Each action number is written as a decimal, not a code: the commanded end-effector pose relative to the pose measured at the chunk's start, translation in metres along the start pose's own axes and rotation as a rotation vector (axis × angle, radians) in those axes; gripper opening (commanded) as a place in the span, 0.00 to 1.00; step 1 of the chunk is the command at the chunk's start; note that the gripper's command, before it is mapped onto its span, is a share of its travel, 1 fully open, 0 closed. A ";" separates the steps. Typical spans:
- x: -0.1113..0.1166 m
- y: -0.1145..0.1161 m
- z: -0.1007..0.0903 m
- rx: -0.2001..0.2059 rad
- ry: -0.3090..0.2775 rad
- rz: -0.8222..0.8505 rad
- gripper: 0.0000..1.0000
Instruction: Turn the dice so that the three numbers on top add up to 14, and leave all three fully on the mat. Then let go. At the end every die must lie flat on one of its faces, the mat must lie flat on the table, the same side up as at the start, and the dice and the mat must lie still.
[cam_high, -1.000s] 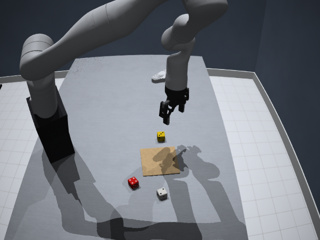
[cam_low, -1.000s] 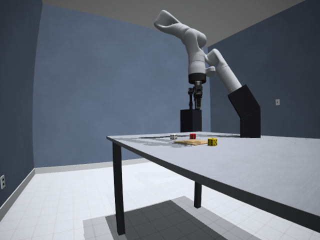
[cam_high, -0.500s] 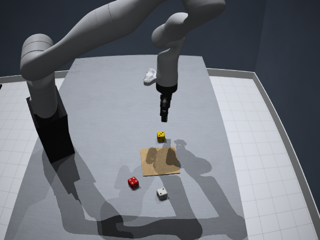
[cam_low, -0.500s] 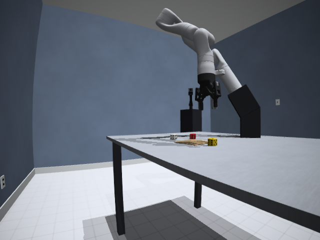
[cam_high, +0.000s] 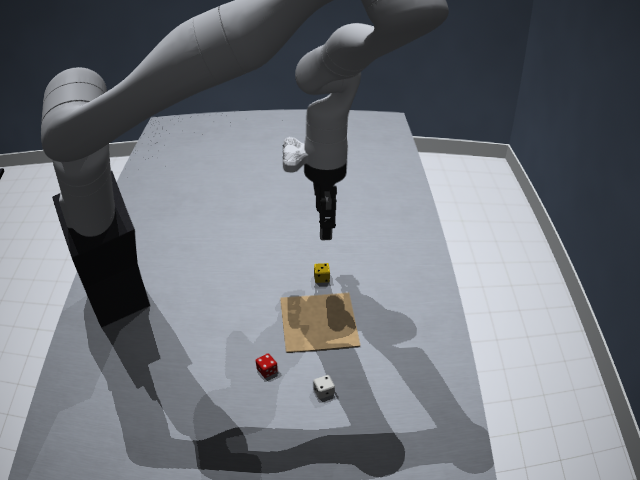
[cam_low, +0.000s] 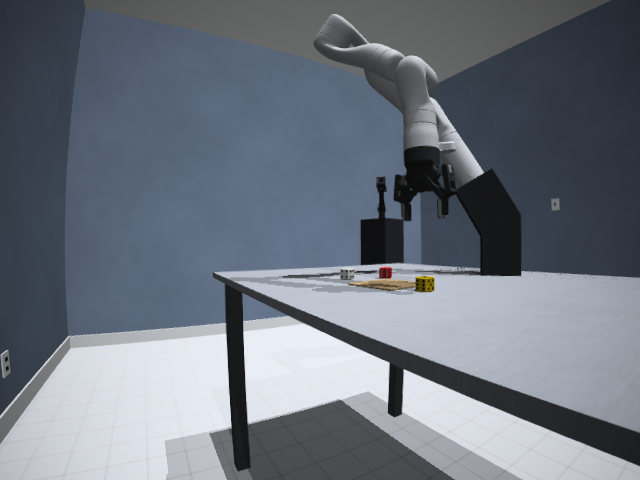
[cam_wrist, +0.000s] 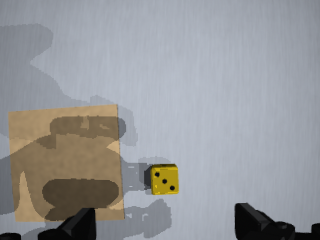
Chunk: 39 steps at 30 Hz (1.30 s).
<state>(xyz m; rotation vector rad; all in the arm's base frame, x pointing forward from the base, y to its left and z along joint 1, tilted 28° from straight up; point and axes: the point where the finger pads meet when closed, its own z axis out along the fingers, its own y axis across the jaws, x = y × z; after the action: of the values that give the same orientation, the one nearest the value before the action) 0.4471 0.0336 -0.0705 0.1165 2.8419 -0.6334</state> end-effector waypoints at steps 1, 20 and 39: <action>0.001 0.002 -0.001 0.000 -0.003 -0.016 1.00; 0.001 0.002 -0.001 0.001 -0.003 -0.028 1.00; 0.000 0.002 0.001 0.001 -0.003 -0.158 1.00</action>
<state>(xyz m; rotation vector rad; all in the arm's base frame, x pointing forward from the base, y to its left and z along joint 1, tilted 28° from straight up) 0.4459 0.0342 -0.0721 -0.0524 2.8673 -0.6574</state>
